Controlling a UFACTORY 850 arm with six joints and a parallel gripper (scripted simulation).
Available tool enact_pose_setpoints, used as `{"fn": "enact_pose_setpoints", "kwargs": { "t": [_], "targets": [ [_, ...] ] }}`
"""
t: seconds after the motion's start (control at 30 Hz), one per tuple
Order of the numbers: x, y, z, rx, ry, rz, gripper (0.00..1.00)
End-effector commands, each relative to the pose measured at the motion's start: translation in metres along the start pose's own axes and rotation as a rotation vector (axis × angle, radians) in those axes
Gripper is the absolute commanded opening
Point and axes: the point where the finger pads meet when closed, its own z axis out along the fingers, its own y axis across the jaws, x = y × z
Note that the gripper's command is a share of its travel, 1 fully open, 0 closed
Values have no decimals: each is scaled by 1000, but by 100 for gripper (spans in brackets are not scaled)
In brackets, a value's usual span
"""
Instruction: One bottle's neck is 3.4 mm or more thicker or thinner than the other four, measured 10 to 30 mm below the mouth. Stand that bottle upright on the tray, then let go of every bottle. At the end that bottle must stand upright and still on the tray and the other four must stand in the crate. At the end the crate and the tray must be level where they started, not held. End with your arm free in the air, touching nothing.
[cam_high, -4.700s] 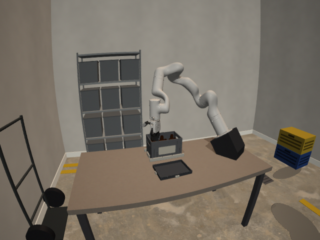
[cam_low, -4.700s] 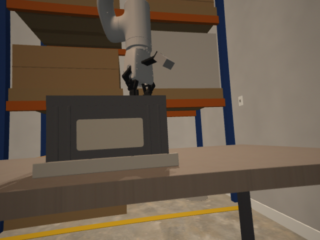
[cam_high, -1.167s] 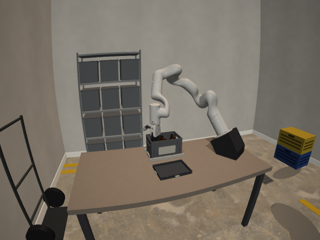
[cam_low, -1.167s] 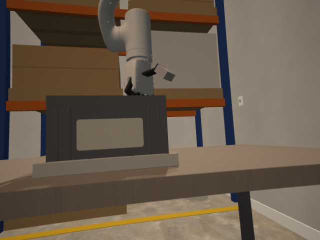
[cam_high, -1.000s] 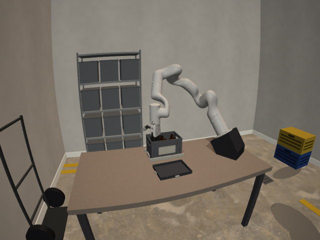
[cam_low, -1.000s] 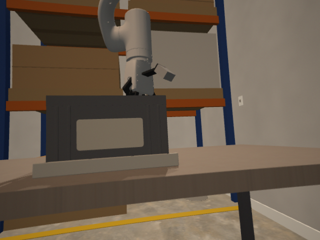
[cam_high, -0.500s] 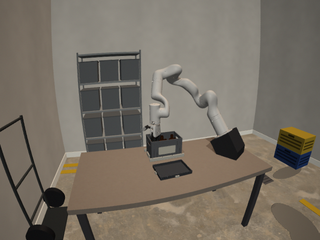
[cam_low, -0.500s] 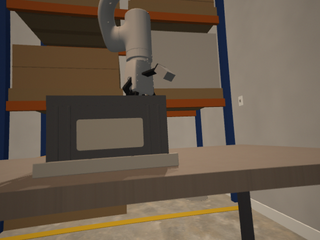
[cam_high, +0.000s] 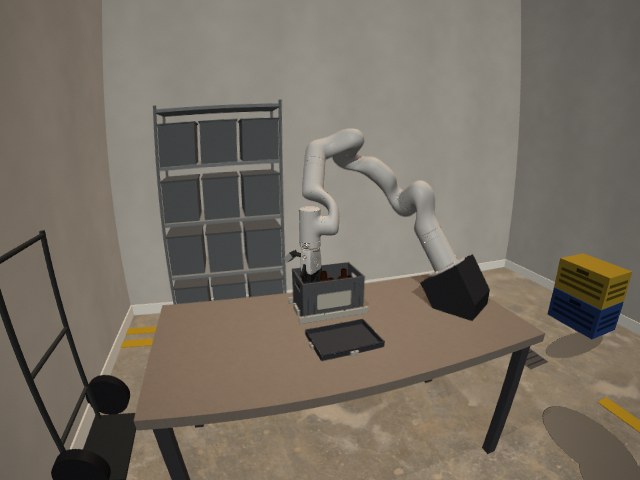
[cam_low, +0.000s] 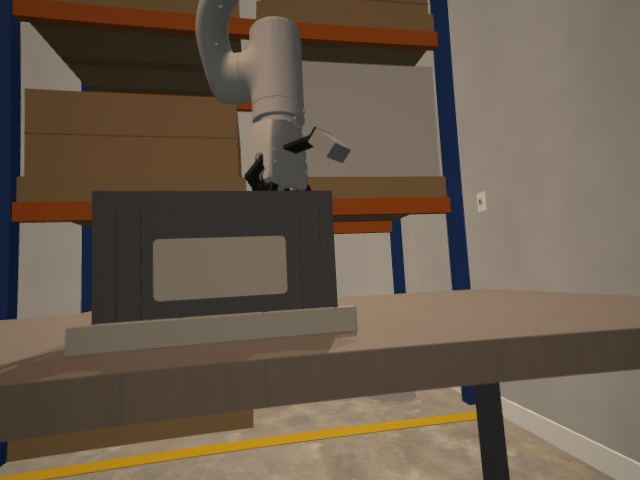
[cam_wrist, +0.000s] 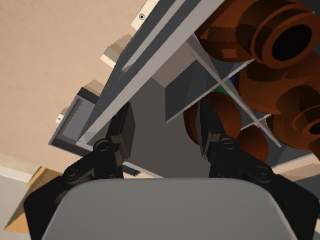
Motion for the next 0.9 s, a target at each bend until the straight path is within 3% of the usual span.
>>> {"fn": "enact_pose_setpoints", "kwargs": {
  "t": [0.0, 0.27, 0.87],
  "targets": [
    [1, -1, -3, 1, 1, 1, 65],
    [1, -1, -12, 1, 1, 1, 65],
    [0, 0, -63, 1, 1, 1, 65]
  ]
}}
